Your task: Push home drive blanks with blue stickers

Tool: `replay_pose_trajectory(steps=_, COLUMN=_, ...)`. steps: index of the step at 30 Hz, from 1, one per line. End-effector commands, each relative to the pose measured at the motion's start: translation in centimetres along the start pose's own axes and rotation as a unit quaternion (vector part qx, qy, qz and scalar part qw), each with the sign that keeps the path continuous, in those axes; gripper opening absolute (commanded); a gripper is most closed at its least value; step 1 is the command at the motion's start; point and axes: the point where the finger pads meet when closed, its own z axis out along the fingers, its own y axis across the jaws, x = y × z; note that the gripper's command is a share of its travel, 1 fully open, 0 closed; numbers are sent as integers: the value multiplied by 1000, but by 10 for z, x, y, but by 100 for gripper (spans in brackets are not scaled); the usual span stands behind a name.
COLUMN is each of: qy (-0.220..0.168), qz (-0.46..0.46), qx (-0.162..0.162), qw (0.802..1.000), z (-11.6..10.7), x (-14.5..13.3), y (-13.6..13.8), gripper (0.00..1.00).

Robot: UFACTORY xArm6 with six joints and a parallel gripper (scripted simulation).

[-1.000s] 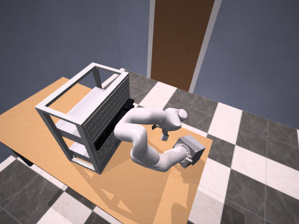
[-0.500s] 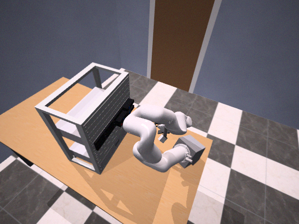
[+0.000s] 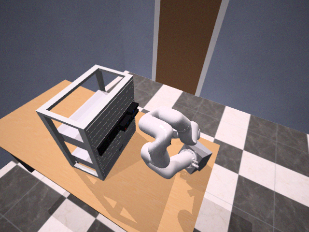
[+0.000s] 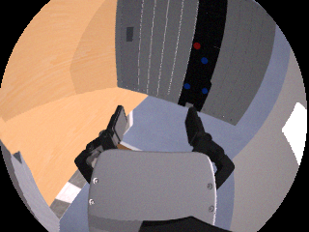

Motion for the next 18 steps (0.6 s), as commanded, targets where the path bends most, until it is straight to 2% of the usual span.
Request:
replay_pose_trajectory(steps=1, qy=-8, qz=15, qx=-51, qw=999, z=-1, x=1, y=14, gripper=100)
replay_pose_trajectory(steps=10, qy=-23, qz=34, qx=-131, qw=991, z=-8, x=0, y=36, gripper=100)
replay_pose_trajectory(steps=18, qy=-27, qz=40, qx=-158, qw=986, z=-11, x=0, y=44, gripper=100)
